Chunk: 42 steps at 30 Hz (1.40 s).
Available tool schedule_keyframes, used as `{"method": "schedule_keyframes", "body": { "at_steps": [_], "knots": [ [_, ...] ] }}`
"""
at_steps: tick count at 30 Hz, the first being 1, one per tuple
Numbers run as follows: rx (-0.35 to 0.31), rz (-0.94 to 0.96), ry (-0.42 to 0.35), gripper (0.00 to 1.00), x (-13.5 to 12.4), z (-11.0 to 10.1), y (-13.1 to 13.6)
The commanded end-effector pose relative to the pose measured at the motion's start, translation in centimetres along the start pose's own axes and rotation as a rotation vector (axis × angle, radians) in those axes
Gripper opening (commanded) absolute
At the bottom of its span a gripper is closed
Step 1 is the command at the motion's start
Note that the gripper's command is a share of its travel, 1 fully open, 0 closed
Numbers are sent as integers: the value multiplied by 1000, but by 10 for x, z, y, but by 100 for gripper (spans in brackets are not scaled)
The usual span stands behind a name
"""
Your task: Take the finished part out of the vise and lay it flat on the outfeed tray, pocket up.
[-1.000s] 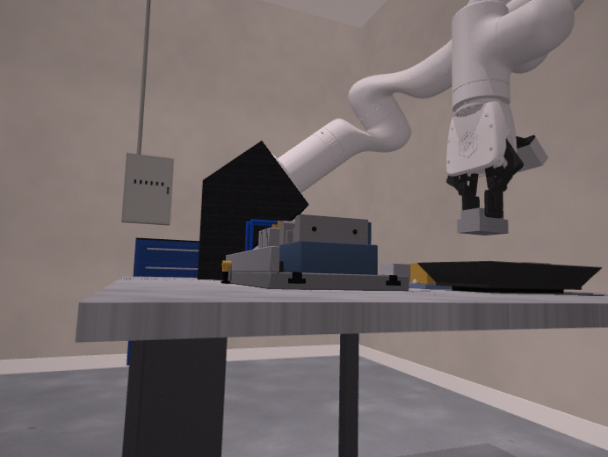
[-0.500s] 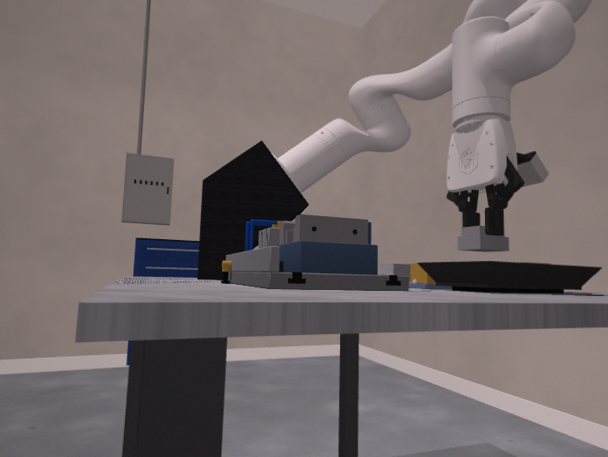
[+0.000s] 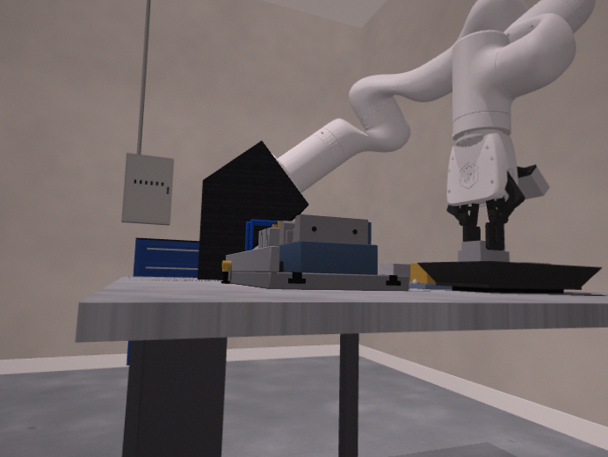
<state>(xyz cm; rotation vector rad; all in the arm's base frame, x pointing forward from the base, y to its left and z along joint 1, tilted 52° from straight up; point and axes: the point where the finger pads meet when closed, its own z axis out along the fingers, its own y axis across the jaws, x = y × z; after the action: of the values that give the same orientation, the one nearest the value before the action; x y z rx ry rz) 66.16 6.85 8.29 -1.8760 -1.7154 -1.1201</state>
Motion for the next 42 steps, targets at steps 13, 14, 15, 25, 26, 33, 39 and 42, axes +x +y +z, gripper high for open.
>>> {"method": "schedule_keyframes", "body": {
  "at_steps": [13, 14, 15, 25, 26, 33, 39, 42],
  "knots": [
    [-2, 0, 0, 0, 0, 12, 1],
    [-2, 0, 0, 0, 0, 13, 1],
    [-2, 0, 0, 0, 0, 13, 1],
    [-2, 0, 0, 0, 0, 13, 1],
    [-2, 0, 0, 0, 0, 13, 1],
    [-2, 0, 0, 0, 0, 13, 1],
    [-2, 0, 0, 0, 0, 13, 1],
    [-2, 0, 0, 0, 0, 14, 1]
  ]
}}
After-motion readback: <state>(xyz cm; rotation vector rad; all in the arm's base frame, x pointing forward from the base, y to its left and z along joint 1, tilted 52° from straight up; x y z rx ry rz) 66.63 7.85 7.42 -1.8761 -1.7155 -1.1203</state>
